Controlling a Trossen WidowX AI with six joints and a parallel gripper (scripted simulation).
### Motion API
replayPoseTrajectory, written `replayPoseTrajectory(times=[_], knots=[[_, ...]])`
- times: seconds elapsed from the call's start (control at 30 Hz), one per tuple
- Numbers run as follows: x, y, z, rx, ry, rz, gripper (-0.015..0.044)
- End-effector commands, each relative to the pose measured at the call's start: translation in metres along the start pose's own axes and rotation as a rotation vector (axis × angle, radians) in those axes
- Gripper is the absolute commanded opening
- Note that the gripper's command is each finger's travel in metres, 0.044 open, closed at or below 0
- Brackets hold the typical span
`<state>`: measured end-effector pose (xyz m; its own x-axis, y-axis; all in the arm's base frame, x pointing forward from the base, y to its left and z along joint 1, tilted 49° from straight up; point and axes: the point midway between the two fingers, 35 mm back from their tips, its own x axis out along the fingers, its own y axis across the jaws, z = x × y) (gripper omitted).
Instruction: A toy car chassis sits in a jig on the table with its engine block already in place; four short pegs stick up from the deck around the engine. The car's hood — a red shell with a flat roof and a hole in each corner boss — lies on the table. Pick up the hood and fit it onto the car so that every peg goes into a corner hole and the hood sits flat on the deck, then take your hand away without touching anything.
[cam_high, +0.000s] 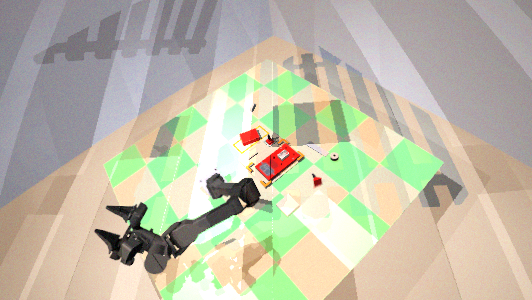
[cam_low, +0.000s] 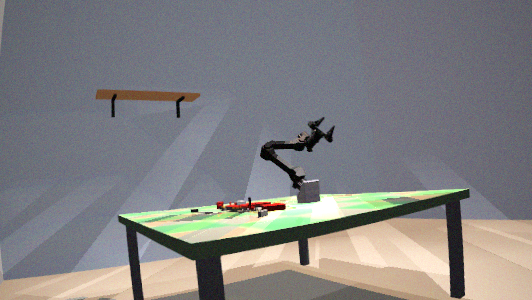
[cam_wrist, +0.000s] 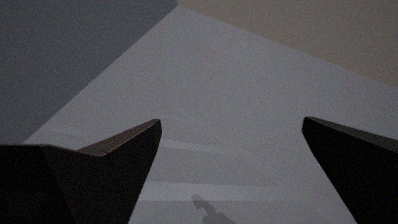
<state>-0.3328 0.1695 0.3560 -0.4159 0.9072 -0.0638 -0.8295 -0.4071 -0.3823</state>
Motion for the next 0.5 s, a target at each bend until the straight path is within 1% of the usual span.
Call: replayPoseTrajectory(times=[0.0, 0.13, 0.3, 0.47], knots=[[0.001, 0.0, -0.001, 0.0, 0.002, -0.001, 0.044], [0.016, -0.009, -0.014, 0.002, 0.043, -0.036, 0.044], [0.049, -0.034, -0.046, 0.013, 0.141, -0.118, 0.044], [0.075, -0.064, -0.082, -0.05, 0.256, -0.215, 0.044]])
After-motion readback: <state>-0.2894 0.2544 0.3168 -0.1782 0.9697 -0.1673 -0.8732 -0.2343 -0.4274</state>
